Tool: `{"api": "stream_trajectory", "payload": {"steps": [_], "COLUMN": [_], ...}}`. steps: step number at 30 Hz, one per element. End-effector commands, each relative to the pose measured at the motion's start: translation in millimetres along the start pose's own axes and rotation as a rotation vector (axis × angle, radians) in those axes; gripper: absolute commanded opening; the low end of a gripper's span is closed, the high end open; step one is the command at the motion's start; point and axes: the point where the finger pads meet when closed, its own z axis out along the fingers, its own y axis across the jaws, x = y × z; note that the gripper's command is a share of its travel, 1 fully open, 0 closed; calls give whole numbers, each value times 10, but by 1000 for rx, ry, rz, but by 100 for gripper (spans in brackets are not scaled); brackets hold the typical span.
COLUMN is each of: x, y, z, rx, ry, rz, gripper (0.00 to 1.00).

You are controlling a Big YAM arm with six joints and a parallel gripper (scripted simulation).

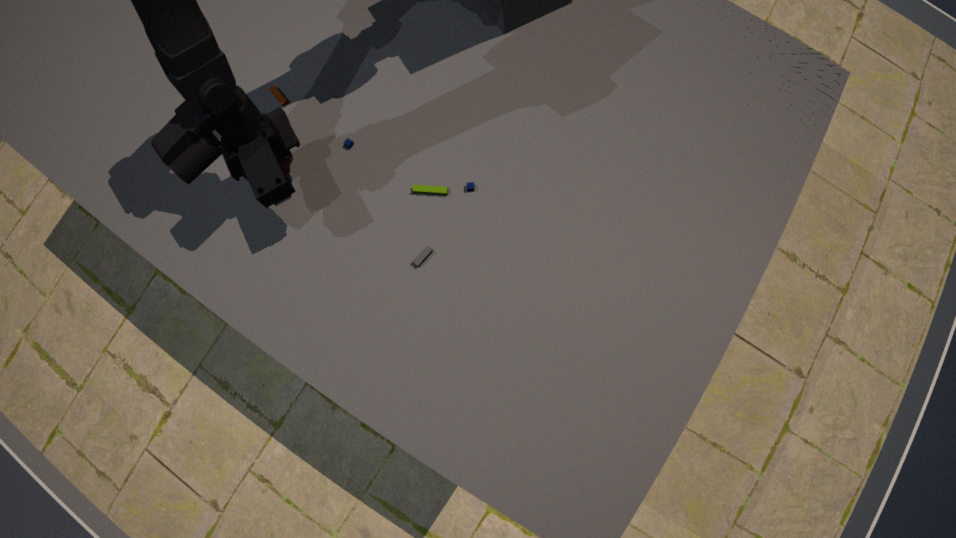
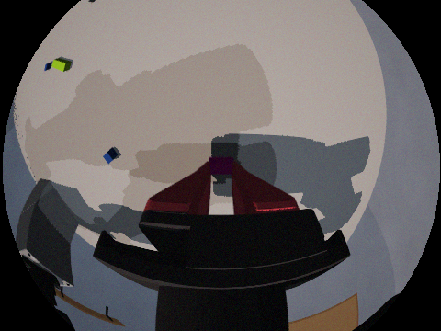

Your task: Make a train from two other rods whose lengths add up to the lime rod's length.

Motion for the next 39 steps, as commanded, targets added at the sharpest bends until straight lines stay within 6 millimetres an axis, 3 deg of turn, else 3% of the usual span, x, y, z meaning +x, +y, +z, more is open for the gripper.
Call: {"api": "stream_trajectory", "payload": {"steps": [1,8,10,11,15,21,23,24,28,34,39], "x": [7,-55,-55,-97,-51,-89,-86,-76,-21,-42,-214], "y": [-109,-37,-37,-201,-35,-200,-186,-73,-3,-83,136], "z": [-16,-360,-360,-470,-734,-1116,-1145,-1016,-981,-1048,-959], "rx": [19,15,15,42,16,45,43,4,-7,20,0], "ry": [-5,-11,-11,-19,-12,-21,-21,-9,-2,-11,-9], "rz": [2,1,1,6,1,7,7,0,5,10,84], "gripper": [14,14,14,14,14,14,14,14,14,14,14]}}
